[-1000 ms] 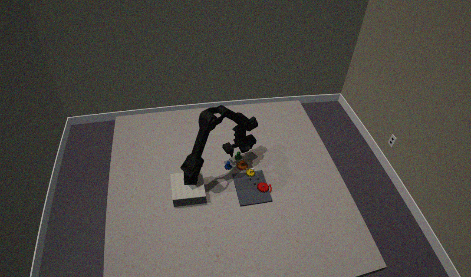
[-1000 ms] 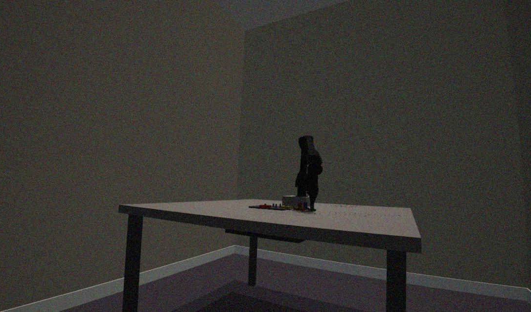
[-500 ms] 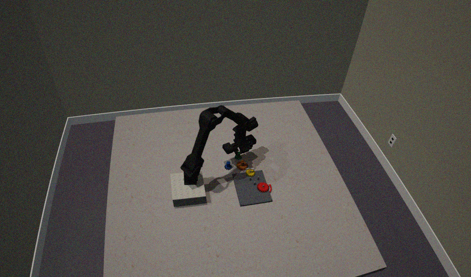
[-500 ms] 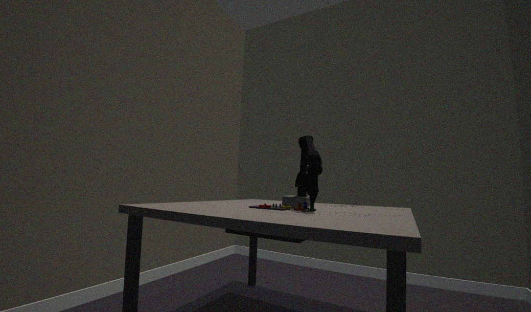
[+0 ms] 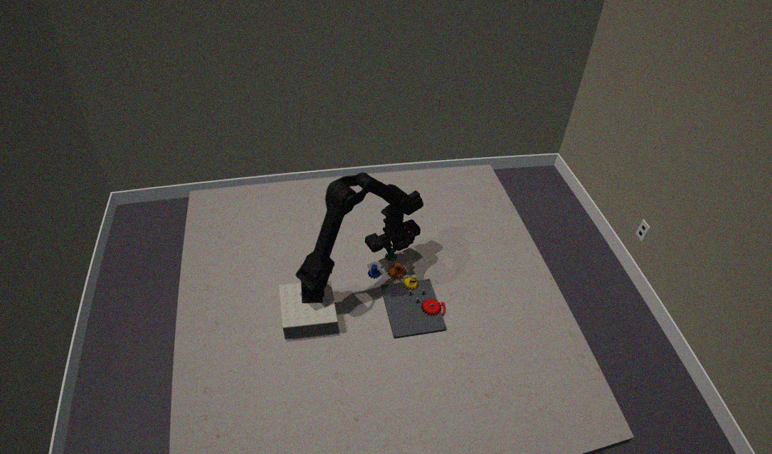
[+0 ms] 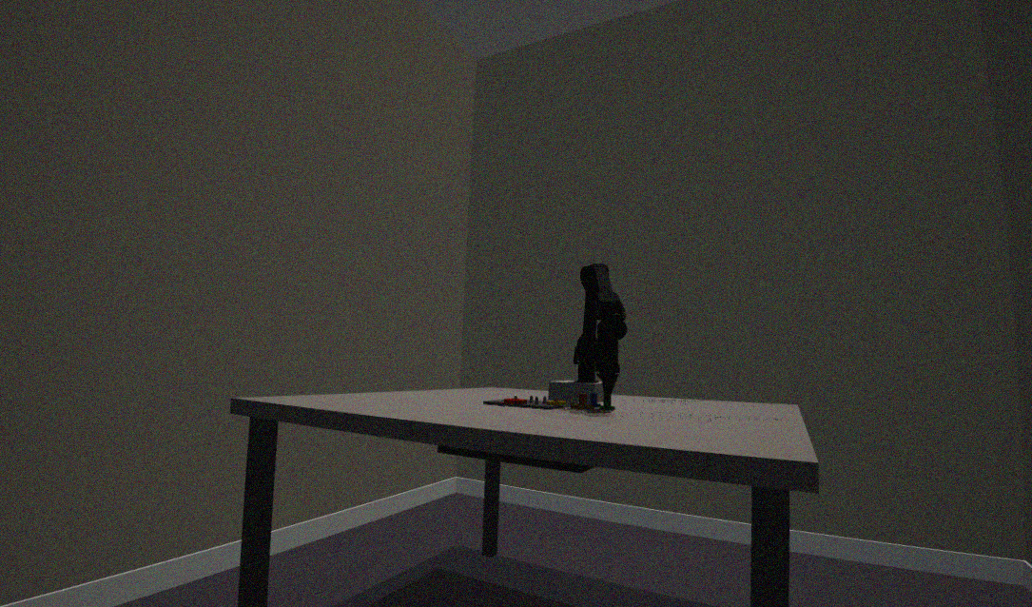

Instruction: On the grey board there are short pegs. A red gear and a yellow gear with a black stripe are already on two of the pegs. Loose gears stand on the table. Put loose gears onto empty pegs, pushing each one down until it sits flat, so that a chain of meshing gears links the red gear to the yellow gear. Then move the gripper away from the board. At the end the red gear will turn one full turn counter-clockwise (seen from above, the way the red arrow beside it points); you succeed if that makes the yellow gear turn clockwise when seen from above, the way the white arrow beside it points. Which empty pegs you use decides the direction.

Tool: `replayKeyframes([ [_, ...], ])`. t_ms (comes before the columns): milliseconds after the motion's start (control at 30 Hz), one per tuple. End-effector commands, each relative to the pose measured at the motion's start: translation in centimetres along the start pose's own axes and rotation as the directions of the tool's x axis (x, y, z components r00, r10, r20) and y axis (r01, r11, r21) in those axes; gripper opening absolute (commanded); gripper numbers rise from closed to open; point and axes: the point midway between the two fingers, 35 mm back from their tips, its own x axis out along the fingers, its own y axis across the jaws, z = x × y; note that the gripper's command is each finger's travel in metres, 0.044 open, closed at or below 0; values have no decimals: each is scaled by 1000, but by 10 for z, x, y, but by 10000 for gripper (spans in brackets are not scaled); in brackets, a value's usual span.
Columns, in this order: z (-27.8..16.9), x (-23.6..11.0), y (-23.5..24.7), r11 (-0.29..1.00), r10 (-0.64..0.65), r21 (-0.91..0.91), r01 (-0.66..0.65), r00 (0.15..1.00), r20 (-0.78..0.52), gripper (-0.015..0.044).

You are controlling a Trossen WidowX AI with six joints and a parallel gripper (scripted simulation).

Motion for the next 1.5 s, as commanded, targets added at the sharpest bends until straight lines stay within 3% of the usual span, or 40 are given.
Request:
replayKeyframes([
  [0, -3, -11, 6, 999, 31, -26, -31, 999, -16, 0],
  [1467, -5, -125, 0, 1000, -7, 11, 7, 1000, 1, 0],
])
